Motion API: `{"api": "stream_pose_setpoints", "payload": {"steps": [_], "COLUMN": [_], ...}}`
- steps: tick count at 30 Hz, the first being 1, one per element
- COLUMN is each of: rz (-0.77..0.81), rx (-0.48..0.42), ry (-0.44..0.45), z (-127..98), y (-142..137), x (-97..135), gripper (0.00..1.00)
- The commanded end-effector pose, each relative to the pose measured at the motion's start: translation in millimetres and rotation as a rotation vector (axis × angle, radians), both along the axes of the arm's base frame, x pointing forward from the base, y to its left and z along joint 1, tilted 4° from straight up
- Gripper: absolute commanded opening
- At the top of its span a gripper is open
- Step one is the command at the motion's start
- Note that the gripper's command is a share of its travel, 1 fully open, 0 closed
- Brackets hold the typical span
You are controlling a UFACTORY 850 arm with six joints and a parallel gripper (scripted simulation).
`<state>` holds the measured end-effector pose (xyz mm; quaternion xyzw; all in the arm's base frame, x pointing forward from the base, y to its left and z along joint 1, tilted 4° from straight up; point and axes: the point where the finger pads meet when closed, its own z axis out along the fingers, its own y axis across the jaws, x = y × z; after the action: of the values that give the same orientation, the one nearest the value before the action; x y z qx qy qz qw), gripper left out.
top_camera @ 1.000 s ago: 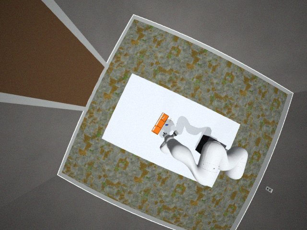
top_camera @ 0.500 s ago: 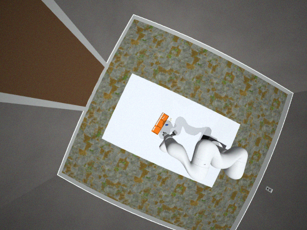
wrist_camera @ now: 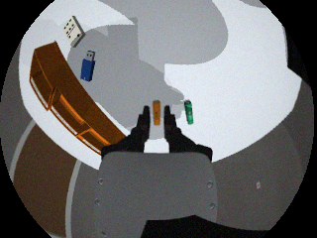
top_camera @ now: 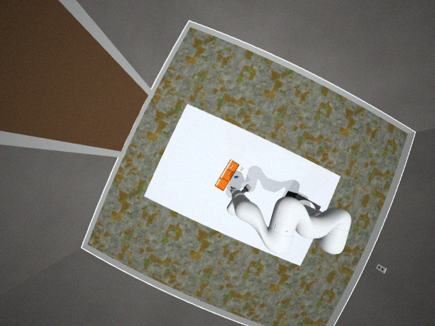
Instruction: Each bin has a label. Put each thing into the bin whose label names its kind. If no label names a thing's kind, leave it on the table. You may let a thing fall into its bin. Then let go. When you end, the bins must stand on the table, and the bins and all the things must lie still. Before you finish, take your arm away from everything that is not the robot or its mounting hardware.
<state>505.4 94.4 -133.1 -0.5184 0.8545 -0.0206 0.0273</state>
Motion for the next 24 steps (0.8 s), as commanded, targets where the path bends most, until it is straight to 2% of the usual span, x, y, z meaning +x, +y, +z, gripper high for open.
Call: {"api": "stream_pose_setpoints", "payload": {"steps": [1, 10, 11, 24], "rz": [0.0, 0.0, 0.0, 0.0], "rx": [0.004, 0.004, 0.004, 0.004], "ry": [-0.003, -0.003, -0.003, -0.003], "z": [0.0, 0.0, 0.0, 0.0], "y": [0.2, 0.2, 0.2, 0.2], "x": [1.1, 1.1, 1.1, 1.1], "gripper": [0.23, 0.23, 0.0, 0.0]}}
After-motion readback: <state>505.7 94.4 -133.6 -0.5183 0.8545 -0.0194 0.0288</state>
